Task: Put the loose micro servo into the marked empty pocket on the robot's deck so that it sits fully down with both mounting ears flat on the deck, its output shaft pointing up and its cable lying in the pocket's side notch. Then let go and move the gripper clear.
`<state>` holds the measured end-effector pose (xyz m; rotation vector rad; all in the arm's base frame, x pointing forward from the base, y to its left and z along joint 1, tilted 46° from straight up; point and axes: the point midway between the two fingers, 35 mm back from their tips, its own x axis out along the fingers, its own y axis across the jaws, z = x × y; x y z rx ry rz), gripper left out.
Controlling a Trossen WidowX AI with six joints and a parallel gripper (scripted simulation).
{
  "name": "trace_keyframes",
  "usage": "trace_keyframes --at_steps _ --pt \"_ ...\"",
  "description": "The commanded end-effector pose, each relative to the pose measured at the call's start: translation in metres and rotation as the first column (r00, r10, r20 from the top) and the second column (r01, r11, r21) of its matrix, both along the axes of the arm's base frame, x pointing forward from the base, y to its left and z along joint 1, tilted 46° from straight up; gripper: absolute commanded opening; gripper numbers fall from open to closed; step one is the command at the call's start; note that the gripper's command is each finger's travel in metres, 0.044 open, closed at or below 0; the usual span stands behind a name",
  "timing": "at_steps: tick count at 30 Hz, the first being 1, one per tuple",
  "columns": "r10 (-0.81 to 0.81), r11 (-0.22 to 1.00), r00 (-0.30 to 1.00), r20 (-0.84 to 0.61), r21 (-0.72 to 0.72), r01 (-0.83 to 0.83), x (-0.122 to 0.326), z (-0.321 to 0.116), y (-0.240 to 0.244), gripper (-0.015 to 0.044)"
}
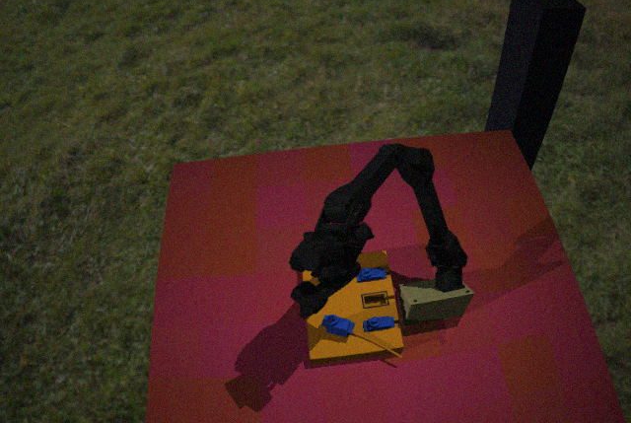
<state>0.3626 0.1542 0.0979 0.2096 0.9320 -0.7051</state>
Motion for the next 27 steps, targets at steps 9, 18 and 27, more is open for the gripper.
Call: trace_keyframes --at_steps 9,18,27 --pt "-0.094 0.980 0.944 -0.317 -0.195 0.032 -0.033 -0.058 -0.056 0.0440" --pt "-0.171 0.956 0.860 -0.481 -0.294 0.025 -0.057 -0.081 -0.085 0.0440" --pt "-0.171 0.955 0.860 -0.481 -0.294 0.025 -0.059 -0.098 -0.103 0.0440"
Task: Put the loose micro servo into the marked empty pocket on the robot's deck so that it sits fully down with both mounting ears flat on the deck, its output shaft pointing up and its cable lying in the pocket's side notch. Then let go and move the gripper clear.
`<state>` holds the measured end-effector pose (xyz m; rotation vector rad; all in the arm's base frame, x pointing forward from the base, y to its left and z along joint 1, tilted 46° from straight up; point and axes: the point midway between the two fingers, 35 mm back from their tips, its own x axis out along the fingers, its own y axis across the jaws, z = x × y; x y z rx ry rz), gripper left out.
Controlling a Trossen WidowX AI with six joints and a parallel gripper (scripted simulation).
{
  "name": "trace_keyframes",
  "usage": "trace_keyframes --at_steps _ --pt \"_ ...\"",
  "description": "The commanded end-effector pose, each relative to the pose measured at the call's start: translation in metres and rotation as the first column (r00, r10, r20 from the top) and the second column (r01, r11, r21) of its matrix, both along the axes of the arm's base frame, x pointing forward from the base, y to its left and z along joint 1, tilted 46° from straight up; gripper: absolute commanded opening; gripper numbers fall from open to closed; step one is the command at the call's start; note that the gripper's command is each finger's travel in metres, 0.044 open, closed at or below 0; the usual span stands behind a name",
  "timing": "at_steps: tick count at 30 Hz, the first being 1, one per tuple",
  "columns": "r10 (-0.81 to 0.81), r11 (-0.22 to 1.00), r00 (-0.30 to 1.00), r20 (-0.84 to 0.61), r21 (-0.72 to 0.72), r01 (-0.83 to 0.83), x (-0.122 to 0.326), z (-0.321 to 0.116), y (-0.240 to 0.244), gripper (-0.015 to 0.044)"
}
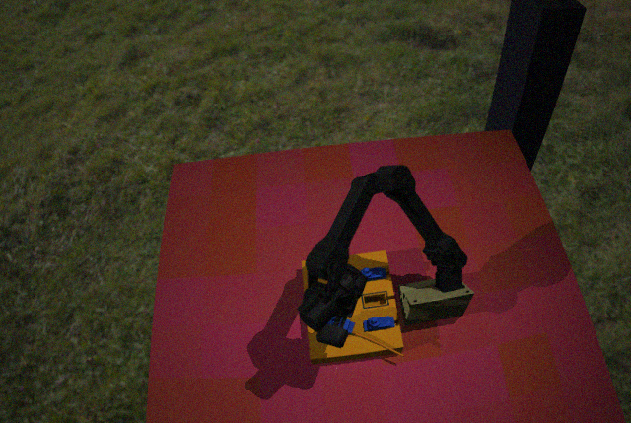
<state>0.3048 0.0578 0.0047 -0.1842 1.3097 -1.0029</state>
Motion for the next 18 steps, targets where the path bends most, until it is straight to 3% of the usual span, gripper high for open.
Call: trace_keyframes --at_steps 1,18 --pt "0.002 1.000 1.000 -0.005 -0.006 -0.002 -0.002 -0.005 -0.008 0.0440" --pt "0.002 1.000 1.000 -0.005 -0.007 -0.002 -0.003 -0.019 -0.022 0.0440"
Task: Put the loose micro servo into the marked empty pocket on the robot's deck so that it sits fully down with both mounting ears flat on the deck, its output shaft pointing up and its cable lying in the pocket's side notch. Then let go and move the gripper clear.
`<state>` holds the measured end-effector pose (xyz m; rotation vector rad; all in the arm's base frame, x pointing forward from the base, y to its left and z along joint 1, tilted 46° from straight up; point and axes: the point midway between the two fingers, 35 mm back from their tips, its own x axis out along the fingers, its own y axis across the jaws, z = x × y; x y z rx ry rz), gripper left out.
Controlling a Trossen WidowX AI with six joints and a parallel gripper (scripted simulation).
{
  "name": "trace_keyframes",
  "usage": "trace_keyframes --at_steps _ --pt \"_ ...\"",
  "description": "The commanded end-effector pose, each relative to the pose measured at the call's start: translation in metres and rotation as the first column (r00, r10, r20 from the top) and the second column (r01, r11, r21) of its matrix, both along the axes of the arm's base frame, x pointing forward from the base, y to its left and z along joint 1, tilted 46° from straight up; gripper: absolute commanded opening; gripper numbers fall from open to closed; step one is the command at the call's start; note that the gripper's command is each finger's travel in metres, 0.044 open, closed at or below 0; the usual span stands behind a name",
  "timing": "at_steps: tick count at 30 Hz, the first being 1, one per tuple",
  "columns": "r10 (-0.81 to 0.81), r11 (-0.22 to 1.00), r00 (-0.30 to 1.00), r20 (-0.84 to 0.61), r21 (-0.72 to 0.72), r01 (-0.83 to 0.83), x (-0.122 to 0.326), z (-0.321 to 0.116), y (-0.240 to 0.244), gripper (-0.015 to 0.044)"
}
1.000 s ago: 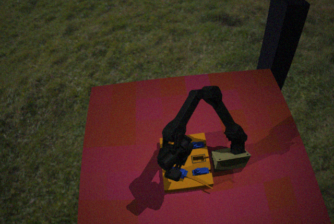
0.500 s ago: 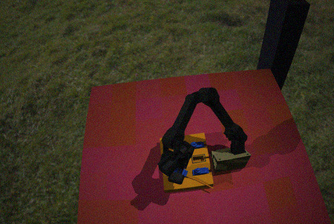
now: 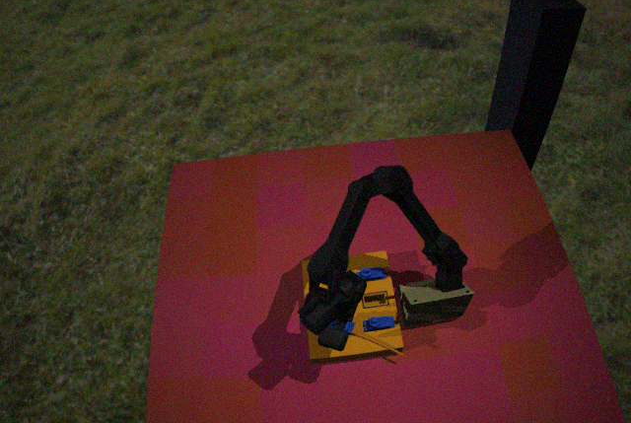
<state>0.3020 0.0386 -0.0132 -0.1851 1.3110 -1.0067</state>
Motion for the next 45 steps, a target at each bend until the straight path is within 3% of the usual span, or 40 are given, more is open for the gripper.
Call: trace_keyframes --at_steps 1,11,18,22,33,45 --pt "0.005 1.000 1.000 -0.003 -0.005 -0.005 0.000 -0.001 -0.003 0.0414" --pt "0.005 1.000 1.000 -0.003 -0.005 -0.005 0.000 -0.001 -0.003 0.0151" --pt "0.005 1.000 1.000 -0.003 -0.005 -0.005 0.000 -0.001 -0.003 0.0105" --pt "0.005 1.000 1.000 -0.003 -0.004 -0.005 0.001 0.004 0.003 0.0000" --pt "0.005 1.000 1.000 -0.003 -0.004 -0.005 0.001 0.023 0.015 0.0000" --pt "0.005 1.000 1.000 -0.004 -0.006 -0.005 0.001 0.043 -0.005 0.0000"
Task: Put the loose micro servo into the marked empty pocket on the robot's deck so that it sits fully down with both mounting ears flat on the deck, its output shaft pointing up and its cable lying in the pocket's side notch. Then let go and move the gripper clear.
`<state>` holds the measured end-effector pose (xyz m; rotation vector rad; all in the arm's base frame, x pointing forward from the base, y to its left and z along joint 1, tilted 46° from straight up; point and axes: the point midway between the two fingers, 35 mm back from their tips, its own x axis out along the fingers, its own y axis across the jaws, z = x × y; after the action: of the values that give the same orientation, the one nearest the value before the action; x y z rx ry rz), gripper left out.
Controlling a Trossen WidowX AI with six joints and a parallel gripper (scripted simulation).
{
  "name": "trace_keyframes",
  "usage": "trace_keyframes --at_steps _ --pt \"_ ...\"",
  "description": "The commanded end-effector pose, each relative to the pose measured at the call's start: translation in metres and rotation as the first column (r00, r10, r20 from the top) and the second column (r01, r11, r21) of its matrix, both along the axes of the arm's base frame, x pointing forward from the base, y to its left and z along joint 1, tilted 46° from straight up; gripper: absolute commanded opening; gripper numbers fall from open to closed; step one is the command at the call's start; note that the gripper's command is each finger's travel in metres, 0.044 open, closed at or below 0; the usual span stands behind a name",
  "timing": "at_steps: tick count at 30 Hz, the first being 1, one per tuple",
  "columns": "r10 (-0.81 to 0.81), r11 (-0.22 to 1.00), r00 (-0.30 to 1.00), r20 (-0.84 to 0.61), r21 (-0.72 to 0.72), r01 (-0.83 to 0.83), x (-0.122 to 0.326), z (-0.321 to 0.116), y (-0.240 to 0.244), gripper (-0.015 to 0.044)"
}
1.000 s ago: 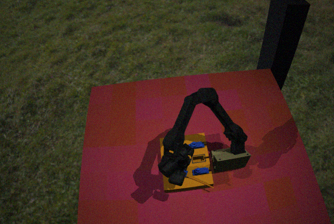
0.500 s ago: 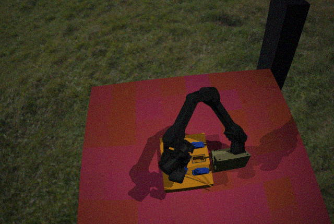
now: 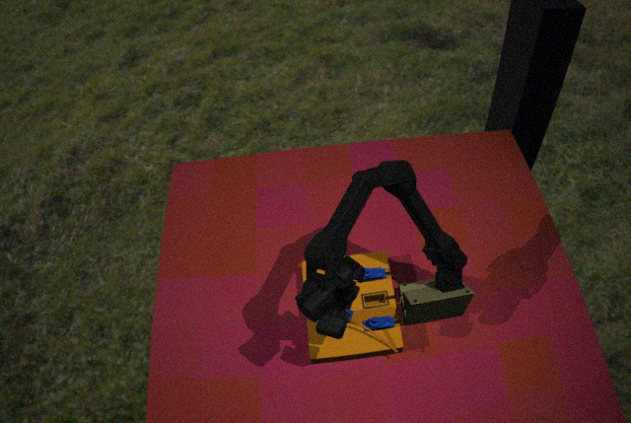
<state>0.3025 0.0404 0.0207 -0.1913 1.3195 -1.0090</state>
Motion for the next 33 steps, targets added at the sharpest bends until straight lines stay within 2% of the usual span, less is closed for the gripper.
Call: trace_keyframes --at_steps 1,12,24,33 --pt "0.006 1.000 1.000 0.006 -0.004 -0.006 0.000 0.013 -0.011 0.0000" --pt "0.017 1.000 1.000 -0.006 -0.004 -0.017 -0.004 0.043 -0.041 0.0000" --pt "0.269 0.963 0.930 -0.250 0.060 -0.263 -0.004 0.043 -0.041 0.0000" --pt "0.285 0.959 0.921 -0.265 0.066 -0.277 -0.014 0.043 -0.039 0.0000"
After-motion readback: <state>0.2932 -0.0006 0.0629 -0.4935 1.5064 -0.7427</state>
